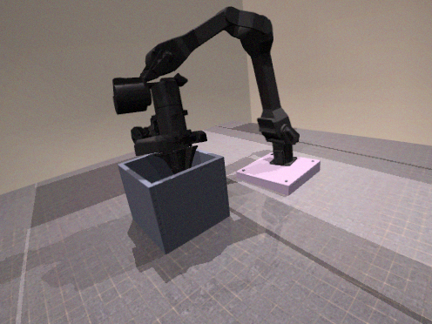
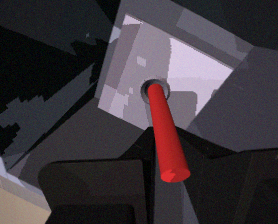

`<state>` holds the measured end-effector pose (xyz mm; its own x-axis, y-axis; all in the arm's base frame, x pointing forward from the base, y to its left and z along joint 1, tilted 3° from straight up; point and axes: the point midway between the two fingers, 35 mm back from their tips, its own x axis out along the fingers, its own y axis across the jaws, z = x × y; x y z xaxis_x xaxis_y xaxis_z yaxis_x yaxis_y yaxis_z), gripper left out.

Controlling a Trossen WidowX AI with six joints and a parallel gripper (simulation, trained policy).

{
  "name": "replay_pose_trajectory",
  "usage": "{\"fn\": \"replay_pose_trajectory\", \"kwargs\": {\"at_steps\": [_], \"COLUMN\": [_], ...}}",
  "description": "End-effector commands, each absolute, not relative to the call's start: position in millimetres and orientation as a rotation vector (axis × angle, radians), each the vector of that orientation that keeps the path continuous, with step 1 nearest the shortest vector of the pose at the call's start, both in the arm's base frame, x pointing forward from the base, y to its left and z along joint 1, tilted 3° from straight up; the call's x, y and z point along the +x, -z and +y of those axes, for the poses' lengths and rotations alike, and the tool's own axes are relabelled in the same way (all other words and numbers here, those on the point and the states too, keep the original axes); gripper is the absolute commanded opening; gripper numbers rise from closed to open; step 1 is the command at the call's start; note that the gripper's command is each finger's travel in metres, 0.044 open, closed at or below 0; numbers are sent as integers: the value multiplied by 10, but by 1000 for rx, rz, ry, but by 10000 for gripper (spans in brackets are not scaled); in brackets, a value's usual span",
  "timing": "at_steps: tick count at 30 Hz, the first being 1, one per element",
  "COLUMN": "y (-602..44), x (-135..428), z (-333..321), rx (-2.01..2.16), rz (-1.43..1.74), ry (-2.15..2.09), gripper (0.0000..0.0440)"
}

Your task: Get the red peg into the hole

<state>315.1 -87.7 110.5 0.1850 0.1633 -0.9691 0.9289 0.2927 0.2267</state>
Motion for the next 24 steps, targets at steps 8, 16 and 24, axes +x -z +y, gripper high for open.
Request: {"fn": "replay_pose_trajectory", "kwargs": {"at_steps": [8, 16, 24], "y": [-864, -720, -790], "x": [3135, 3092, 3082], "z": [-859, -868, -963], "rx": [1095, 1065, 1085], "rz": [1334, 1377, 1402], "ry": [742, 753, 750], "gripper": [36, 134, 138]}}
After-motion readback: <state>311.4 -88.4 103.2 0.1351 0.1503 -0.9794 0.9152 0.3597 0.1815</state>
